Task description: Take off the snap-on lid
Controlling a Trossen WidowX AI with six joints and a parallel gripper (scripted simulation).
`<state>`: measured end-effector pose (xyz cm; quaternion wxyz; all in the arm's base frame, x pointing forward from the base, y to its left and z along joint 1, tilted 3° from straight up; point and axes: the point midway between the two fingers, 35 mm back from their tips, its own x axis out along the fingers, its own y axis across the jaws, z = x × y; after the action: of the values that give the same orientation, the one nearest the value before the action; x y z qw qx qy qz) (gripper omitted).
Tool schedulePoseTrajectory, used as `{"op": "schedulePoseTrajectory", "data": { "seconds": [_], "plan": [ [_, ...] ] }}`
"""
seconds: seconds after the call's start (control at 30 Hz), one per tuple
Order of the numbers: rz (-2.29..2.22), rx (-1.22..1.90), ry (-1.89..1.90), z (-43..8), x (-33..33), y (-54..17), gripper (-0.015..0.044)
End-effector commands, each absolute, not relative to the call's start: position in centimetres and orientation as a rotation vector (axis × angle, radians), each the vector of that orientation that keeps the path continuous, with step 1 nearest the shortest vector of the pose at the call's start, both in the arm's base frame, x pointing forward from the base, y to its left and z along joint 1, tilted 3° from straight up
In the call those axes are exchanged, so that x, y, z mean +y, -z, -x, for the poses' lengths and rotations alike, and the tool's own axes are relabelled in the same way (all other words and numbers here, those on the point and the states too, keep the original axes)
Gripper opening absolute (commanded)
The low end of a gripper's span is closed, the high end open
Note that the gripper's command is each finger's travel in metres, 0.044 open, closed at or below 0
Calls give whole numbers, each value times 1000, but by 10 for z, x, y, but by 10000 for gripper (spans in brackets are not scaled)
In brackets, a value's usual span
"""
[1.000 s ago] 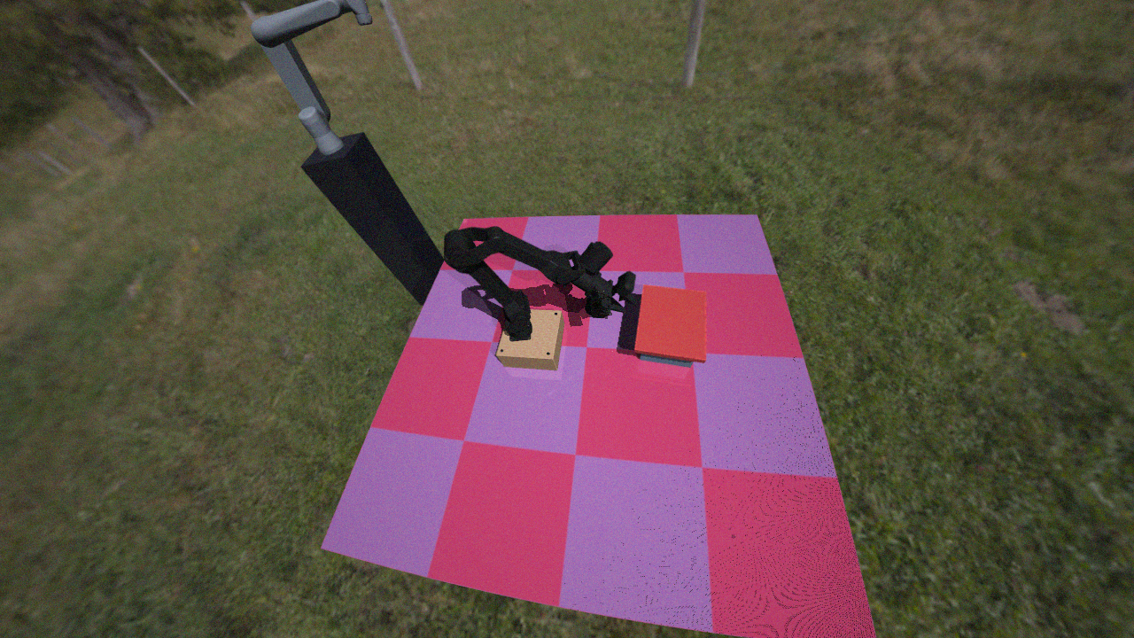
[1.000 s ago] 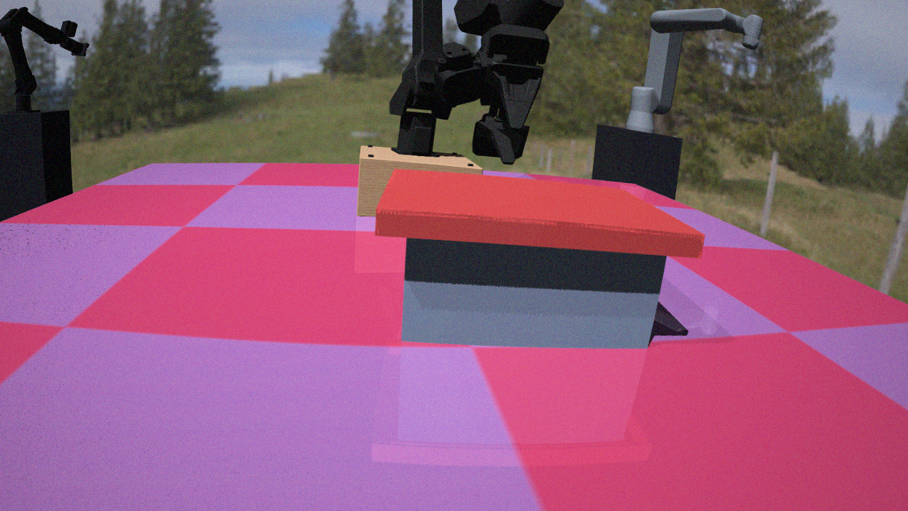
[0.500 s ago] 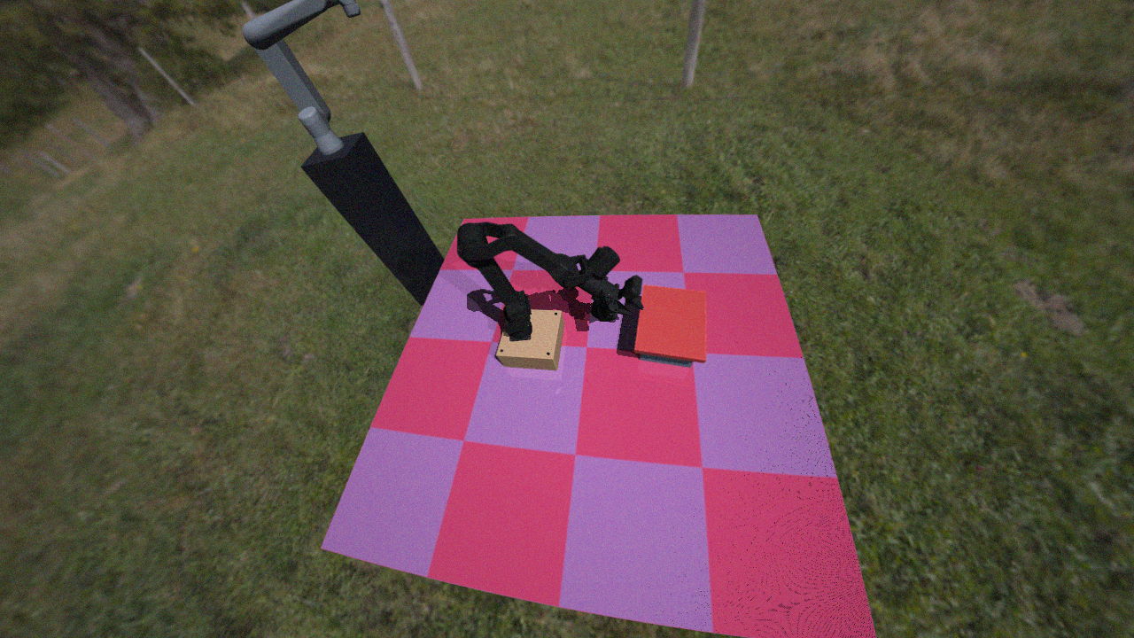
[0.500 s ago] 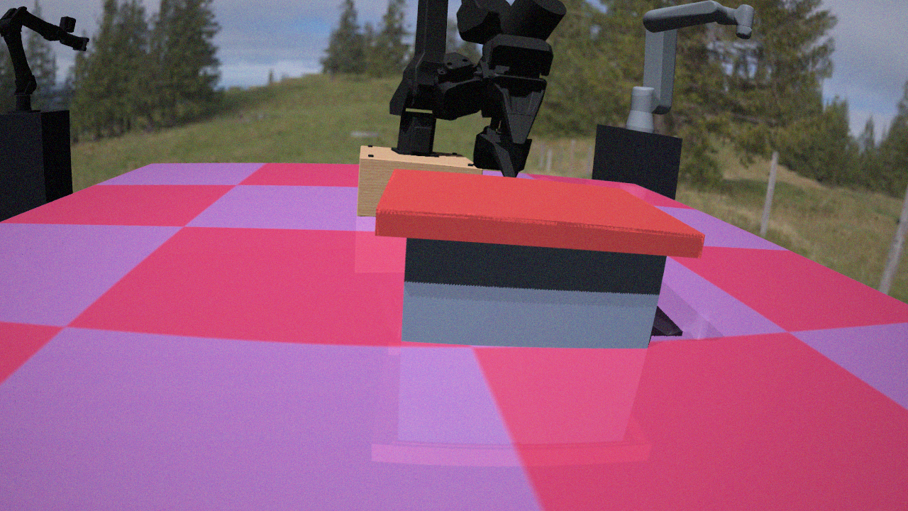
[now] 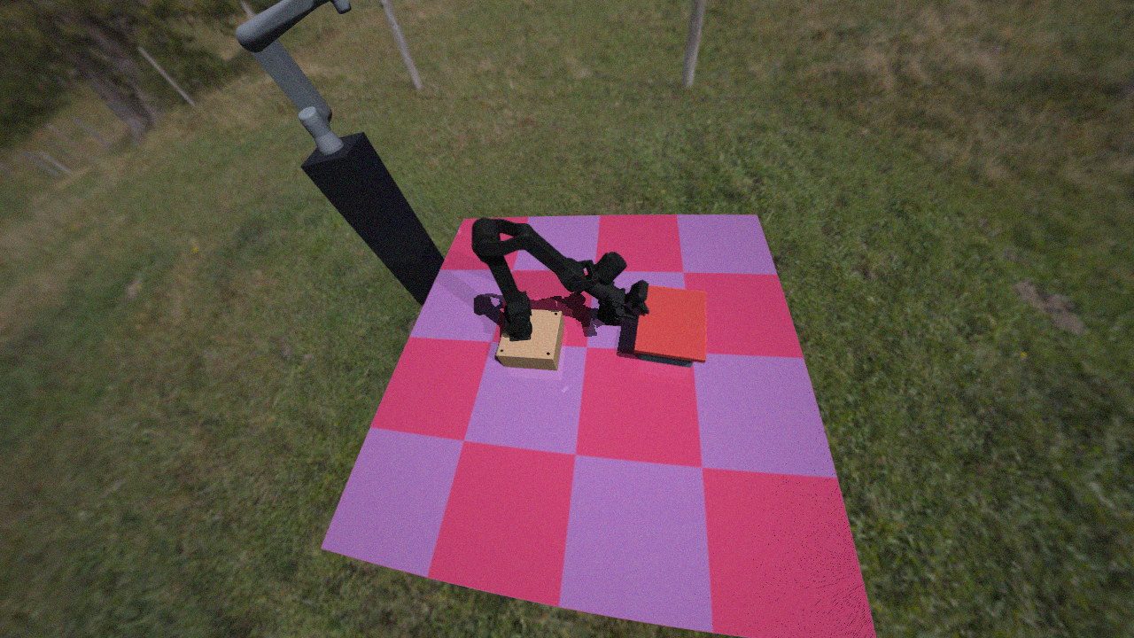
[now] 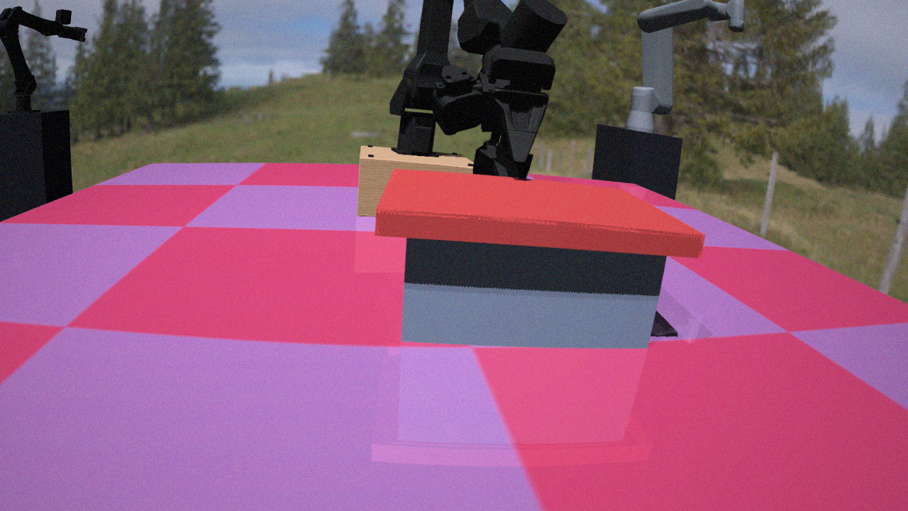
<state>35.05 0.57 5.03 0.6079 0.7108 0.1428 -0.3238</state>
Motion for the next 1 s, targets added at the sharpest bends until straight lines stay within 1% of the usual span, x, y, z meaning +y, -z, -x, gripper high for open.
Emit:
{"op": "schedulePoseTrajectory", "data": {
  "seconds": [0.0, 0.2, 0.27, 0.63, 0.77, 0.97],
  "plan": [
    [-1641, 332, 742, -356, 5, -46, 235],
    [-1642, 332, 741, -361, 3, -41, 235],
    [-1642, 332, 741, -361, 3, -41, 183],
    [-1642, 332, 741, -361, 3, -41, 109],
    [-1642, 332, 741, -361, 3, -41, 4],
    [-1643, 331, 747, -360, 2, -41, 0]
  ]
}}
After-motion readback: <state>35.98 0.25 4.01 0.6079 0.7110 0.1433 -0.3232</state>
